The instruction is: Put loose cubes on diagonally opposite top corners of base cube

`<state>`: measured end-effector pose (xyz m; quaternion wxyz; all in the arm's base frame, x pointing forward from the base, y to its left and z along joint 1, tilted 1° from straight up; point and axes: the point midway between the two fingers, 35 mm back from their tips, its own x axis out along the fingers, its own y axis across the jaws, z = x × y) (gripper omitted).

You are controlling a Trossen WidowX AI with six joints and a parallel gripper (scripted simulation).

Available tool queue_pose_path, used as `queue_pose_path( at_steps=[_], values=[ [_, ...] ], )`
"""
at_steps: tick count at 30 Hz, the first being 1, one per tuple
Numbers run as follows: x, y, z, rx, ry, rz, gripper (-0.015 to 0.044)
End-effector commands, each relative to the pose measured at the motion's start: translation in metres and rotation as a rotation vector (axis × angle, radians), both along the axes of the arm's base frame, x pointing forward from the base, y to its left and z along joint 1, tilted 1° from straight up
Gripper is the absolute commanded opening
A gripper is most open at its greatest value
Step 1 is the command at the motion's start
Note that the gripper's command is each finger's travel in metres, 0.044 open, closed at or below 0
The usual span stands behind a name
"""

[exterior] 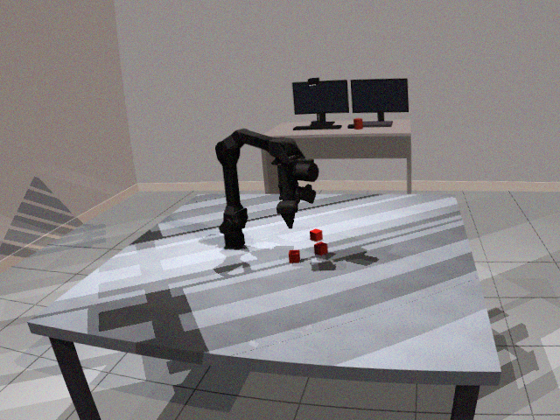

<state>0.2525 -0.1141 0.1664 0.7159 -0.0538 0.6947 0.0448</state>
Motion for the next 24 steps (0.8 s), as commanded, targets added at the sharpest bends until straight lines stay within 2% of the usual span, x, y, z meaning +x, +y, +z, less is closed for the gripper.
queue_pose_path(
  at_steps=[1,9,24],
  values=[
    [0.001,0.003,-0.007,0.008,0.009,-0.013,0.0265],
    [0.003,0.002,-0.06,0.008,0.009,-0.013,0.0265],
    [0.003,0.002,-0.085,0.008,0.009,-0.013,0.0265]
  ],
)
